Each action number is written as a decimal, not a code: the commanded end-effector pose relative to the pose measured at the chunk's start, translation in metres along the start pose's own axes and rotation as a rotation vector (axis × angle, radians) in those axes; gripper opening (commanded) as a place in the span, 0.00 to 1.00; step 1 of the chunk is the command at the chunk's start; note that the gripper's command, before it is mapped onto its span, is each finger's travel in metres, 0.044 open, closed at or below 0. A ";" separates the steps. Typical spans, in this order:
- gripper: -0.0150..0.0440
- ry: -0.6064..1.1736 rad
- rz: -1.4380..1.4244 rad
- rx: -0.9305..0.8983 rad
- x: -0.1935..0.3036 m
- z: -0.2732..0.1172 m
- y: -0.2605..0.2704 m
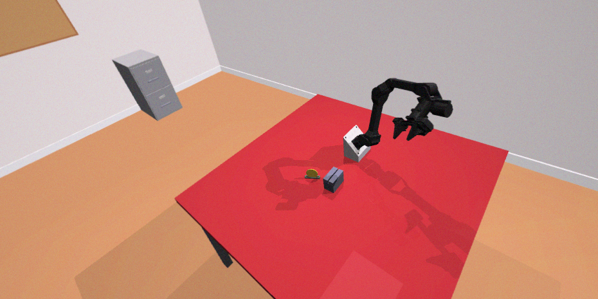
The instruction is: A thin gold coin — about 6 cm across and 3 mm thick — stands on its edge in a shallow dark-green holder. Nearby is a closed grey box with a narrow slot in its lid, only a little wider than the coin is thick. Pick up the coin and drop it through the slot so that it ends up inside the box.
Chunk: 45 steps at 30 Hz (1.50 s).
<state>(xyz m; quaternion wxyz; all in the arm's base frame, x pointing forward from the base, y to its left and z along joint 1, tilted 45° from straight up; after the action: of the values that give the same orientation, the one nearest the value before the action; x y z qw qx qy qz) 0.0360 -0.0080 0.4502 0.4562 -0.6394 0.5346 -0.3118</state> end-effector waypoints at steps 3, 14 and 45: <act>0.80 0.040 0.051 -0.055 -0.018 0.014 -0.003; 0.53 0.414 0.584 -0.444 -0.058 0.176 -0.006; 0.53 1.480 2.864 -1.032 0.276 0.350 0.255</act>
<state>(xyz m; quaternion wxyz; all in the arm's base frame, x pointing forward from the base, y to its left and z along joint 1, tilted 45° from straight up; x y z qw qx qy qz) 0.3226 -0.1724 0.0825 0.1883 -0.4577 -0.8267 -0.2677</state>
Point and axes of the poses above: the point midway between the two fingers, 35 mm back from their tips, its own z axis out along the fingers, its own y axis across the jaws, x = y × z, the point moved 10 cm from there along -z, back along the fingers, and after that the axes turned 12 degrees about z, right-handed, at the moved point
